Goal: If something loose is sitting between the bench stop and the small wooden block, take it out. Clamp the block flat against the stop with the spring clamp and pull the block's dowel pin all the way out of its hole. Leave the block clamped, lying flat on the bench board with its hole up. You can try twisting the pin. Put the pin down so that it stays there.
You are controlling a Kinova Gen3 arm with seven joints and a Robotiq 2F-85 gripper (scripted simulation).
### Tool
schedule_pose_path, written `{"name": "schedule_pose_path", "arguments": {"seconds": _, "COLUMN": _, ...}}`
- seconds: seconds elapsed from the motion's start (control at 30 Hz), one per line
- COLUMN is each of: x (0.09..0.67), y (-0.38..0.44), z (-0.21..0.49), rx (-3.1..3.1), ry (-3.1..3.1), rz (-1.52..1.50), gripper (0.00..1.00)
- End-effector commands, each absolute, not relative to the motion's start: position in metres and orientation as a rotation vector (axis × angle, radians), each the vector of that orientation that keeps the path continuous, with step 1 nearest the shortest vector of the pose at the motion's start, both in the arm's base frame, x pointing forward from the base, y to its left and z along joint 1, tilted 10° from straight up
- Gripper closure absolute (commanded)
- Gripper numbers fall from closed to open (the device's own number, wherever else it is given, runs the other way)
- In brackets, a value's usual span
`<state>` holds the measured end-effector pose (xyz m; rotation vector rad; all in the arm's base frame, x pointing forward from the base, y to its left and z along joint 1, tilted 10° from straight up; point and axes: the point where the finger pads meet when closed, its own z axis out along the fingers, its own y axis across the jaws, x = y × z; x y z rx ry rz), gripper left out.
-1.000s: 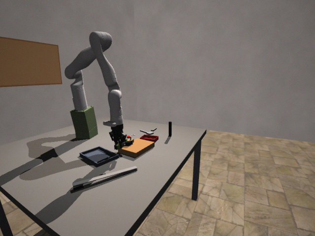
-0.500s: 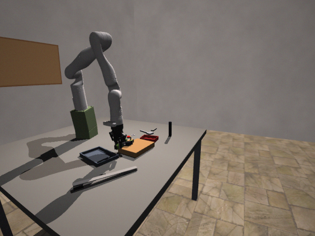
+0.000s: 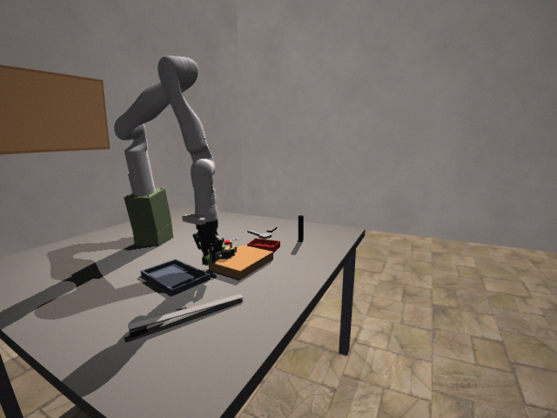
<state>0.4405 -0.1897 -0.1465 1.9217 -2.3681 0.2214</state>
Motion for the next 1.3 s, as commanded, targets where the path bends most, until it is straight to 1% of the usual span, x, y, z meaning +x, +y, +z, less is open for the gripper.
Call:
{"name": "schedule_pose_path", "arguments": {"seconds": 0.0, "x": 0.4413, "y": -0.1897, "z": -0.1458, "rx": 1.922, "ry": -2.369, "rz": 0.224, "gripper": 0.68}}
{"name": "schedule_pose_path", "arguments": {"seconds": 0.27, "x": 0.4413, "y": -0.1897, "z": -0.1458, "rx": 1.922, "ry": -2.369, "rz": 0.224, "gripper": 0.68}}
{"name": "schedule_pose_path", "arguments": {"seconds": 1.27, "x": 0.4413, "y": -0.1897, "z": -0.1458, "rx": 1.922, "ry": -2.369, "rz": 0.224, "gripper": 0.61}}
